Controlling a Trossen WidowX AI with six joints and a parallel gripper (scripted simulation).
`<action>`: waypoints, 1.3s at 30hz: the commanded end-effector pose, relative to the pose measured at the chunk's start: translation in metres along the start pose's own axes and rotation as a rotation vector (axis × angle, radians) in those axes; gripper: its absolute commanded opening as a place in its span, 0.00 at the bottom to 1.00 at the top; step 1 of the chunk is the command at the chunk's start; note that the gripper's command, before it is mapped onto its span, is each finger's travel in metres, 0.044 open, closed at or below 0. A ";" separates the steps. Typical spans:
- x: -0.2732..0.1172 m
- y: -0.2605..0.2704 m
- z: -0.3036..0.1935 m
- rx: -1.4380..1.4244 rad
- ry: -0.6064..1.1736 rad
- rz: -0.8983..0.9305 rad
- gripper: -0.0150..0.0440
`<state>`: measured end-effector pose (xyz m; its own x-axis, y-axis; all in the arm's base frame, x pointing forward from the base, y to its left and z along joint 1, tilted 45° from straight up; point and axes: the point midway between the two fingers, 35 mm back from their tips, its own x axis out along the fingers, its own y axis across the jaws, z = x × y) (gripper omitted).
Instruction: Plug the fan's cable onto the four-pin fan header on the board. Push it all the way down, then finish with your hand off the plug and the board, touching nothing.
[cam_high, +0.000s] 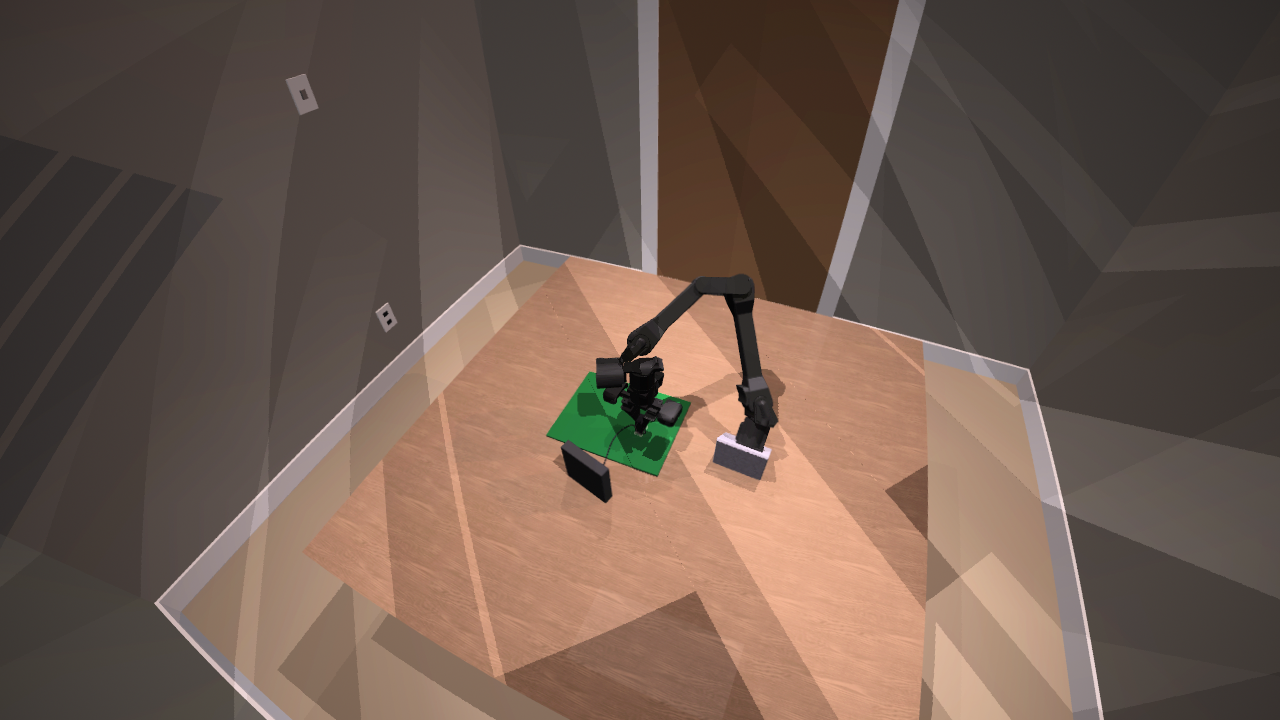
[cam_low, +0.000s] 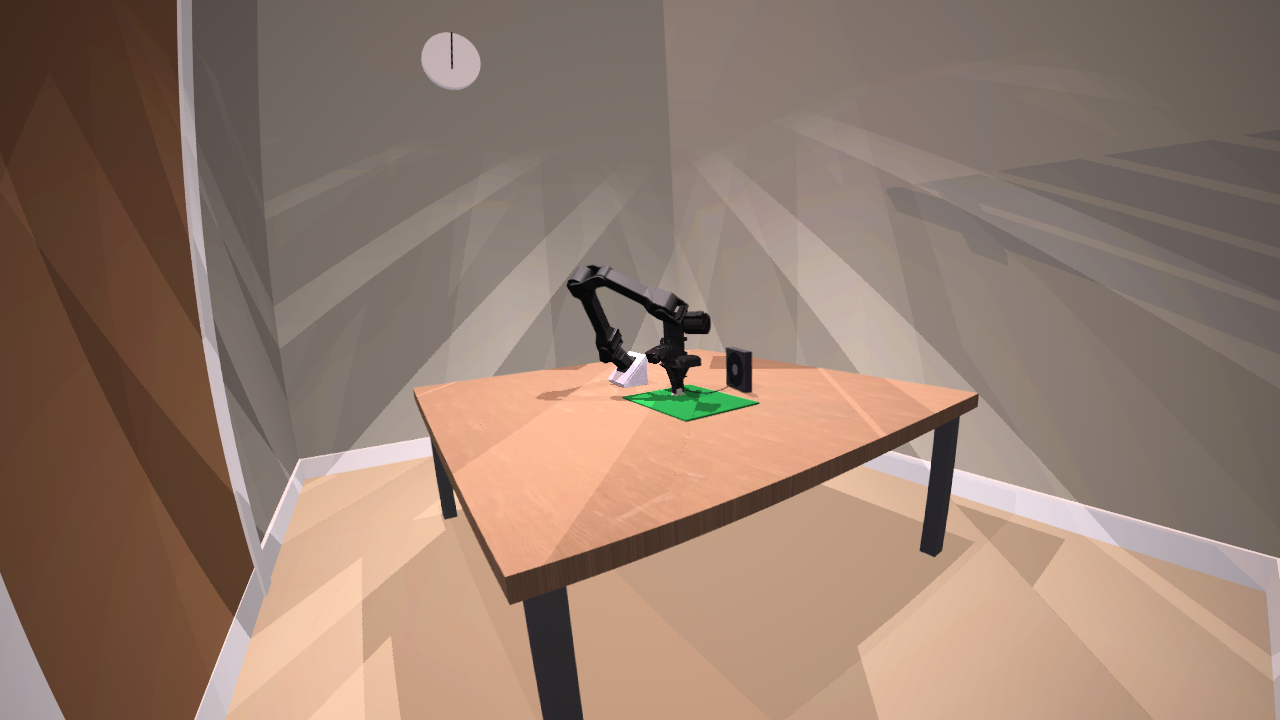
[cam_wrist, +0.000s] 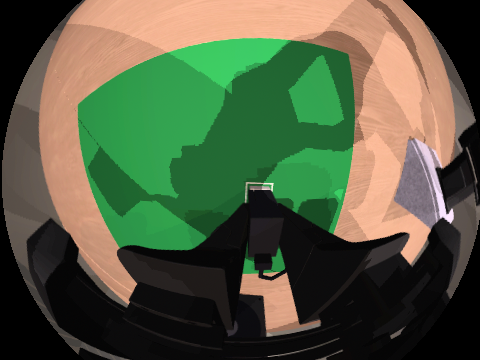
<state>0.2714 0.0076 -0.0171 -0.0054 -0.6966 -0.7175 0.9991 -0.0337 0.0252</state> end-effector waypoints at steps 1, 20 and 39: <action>0.005 0.002 0.002 0.013 -0.002 -0.005 0.25; 0.005 0.002 0.002 0.013 -0.002 -0.005 0.25; 0.005 0.002 0.002 0.013 -0.002 -0.005 0.25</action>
<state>0.2715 0.0076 -0.0172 -0.0047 -0.6965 -0.7176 0.9991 -0.0334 0.0258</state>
